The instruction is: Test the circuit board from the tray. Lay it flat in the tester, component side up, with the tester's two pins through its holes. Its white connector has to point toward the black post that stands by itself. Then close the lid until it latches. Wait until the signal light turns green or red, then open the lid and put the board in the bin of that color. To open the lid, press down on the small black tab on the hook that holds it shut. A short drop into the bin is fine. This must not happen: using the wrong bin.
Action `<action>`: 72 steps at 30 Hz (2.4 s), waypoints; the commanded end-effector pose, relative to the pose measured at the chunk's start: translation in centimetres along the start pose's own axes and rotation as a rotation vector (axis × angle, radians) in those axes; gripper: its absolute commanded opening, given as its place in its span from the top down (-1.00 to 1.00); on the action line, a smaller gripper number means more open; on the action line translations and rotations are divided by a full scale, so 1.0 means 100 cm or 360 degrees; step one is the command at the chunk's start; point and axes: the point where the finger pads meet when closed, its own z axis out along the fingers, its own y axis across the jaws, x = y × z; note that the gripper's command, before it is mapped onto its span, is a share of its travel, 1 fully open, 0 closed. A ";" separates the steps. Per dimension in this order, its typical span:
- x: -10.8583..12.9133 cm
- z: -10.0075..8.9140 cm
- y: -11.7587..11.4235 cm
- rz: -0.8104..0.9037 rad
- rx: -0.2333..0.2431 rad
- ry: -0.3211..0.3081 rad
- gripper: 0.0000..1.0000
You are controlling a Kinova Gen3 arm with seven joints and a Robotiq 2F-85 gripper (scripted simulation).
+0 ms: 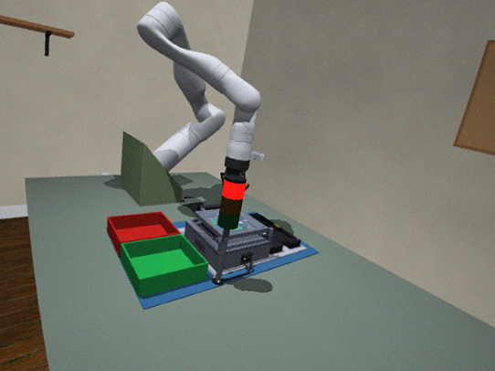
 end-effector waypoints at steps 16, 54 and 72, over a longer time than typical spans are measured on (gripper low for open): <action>0.000 0.002 0.001 0.0000 -0.0002 0.0000 1.00; 0.000 -0.061 0.001 0.0000 -0.0002 0.0000 1.00; 0.000 -0.061 0.001 0.0000 -0.0002 0.0000 0.47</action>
